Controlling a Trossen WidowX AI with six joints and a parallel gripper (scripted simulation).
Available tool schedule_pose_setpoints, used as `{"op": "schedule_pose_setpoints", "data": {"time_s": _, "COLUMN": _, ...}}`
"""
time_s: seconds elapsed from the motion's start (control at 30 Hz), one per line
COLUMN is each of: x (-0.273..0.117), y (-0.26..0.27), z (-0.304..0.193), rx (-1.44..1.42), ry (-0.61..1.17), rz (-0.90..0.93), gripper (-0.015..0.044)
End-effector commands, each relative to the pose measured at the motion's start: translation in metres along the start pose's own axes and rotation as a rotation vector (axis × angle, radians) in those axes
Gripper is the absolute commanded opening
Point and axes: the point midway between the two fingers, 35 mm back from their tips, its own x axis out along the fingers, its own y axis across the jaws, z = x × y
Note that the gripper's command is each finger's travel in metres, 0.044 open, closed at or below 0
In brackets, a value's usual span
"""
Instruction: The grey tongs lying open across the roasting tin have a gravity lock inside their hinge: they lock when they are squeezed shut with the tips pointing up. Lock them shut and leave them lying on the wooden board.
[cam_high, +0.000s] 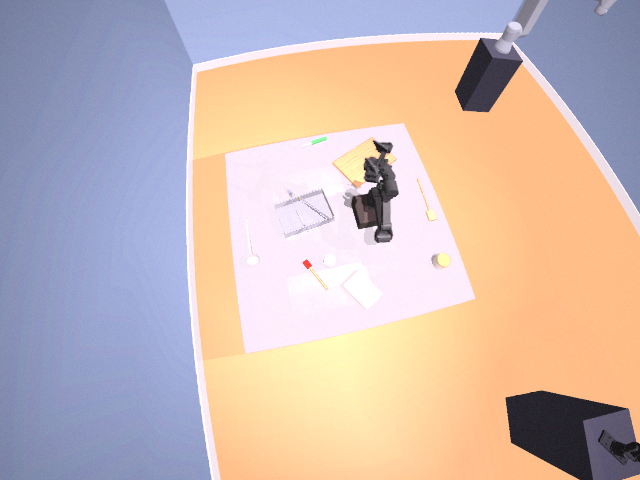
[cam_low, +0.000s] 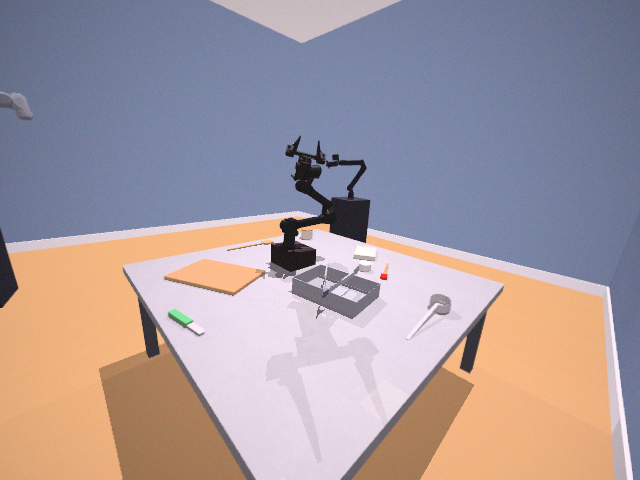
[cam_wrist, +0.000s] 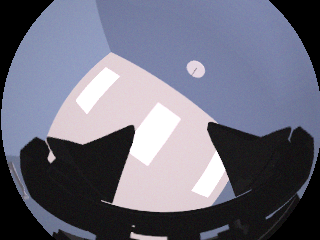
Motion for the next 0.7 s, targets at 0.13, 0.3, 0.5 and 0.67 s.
{"op": "schedule_pose_setpoints", "data": {"time_s": 0.13, "x": 0.007, "y": 0.015, "z": 0.003, "rx": 0.134, "ry": -0.019, "rz": 0.033, "gripper": 0.0440}}
{"op": "schedule_pose_setpoints", "data": {"time_s": 0.3, "x": 0.023, "y": 0.065, "z": 0.033, "rx": 0.464, "ry": -0.087, "rz": 0.154, "gripper": 0.0440}}
{"op": "schedule_pose_setpoints", "data": {"time_s": 0.5, "x": 0.049, "y": 0.111, "z": 0.089, "rx": 1.051, "ry": -0.190, "rz": 0.356, "gripper": 0.0440}}
{"op": "schedule_pose_setpoints", "data": {"time_s": 0.67, "x": 0.065, "y": 0.129, "z": 0.161, "rx": 1.544, "ry": -0.287, "rz": 0.592, "gripper": 0.0440}}
